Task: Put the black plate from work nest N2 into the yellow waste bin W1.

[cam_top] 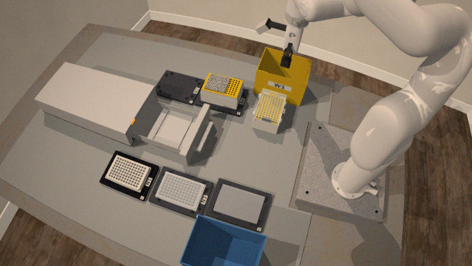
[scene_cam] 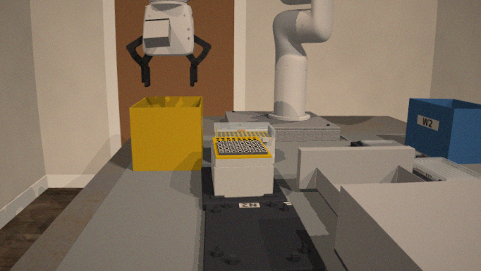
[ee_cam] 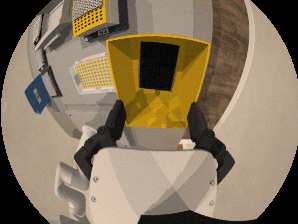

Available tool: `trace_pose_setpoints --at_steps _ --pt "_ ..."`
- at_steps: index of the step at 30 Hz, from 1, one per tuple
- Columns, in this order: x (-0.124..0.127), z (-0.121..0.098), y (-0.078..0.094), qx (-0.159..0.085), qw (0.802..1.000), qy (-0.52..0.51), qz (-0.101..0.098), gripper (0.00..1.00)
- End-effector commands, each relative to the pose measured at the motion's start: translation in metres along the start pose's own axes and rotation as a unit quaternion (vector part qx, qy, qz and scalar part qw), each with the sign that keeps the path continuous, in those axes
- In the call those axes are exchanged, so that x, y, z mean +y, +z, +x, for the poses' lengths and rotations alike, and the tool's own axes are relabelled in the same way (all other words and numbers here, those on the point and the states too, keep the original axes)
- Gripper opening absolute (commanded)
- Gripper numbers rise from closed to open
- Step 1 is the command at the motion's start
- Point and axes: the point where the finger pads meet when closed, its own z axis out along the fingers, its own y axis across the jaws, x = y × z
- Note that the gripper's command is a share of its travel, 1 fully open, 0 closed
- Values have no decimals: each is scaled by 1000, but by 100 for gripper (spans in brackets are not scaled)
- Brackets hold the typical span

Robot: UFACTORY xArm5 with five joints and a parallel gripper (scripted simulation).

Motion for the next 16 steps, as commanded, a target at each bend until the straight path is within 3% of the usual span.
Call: trace_pose_setpoints --at_steps 1,4,16 --pt "1 1 -1 1 1000 0 -1 100" --pt "1 1 -1 1 1000 0 -1 100" --pt "-44 19 -15 1 1000 0 -2 100"
